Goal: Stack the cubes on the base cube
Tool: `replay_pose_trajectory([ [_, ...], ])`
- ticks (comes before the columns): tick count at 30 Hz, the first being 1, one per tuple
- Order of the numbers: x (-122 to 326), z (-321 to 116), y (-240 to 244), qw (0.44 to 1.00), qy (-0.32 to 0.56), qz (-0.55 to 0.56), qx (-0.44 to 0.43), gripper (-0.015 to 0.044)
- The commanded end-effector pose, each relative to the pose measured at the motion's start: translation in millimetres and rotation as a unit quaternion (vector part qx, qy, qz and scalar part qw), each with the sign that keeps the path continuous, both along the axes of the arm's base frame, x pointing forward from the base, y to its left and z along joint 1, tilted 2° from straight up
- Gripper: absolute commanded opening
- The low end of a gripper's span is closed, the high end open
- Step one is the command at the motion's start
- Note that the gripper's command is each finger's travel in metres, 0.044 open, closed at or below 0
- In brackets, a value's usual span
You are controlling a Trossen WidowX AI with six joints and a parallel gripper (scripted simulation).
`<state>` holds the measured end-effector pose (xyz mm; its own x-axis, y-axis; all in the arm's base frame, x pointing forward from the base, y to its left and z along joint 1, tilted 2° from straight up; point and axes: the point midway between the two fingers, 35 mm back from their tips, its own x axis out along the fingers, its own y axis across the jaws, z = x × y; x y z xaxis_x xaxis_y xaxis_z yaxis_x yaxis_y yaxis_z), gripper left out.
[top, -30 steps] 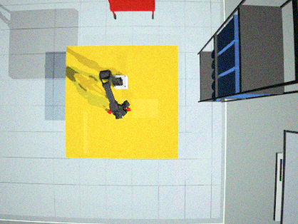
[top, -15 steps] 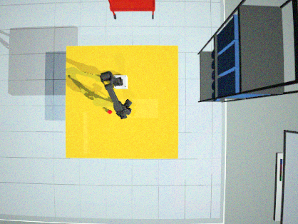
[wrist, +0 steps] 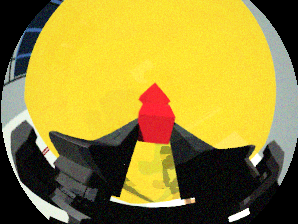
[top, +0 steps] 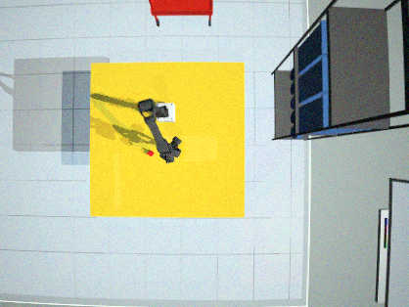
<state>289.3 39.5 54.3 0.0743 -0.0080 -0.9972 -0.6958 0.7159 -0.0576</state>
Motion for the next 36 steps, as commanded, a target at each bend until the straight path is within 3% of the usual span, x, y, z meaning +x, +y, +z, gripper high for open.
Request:
replay_pose_trajectory([
  [1,-1.0,-10.4,-0.7,1.0,0.004,0.002,0.0,0.0105],
  [28,-0.9,-17.2,-1.1,1.0,0.004,0.001,0.001,0.0105],
  [32,-0.9,-17.2,-1.1,1.0,0.004,0.001,0.001,0.0205],
  [36,-0.9,-17.2,-1.1,1.0,0.004,0.001,0.001,0.0205],
])
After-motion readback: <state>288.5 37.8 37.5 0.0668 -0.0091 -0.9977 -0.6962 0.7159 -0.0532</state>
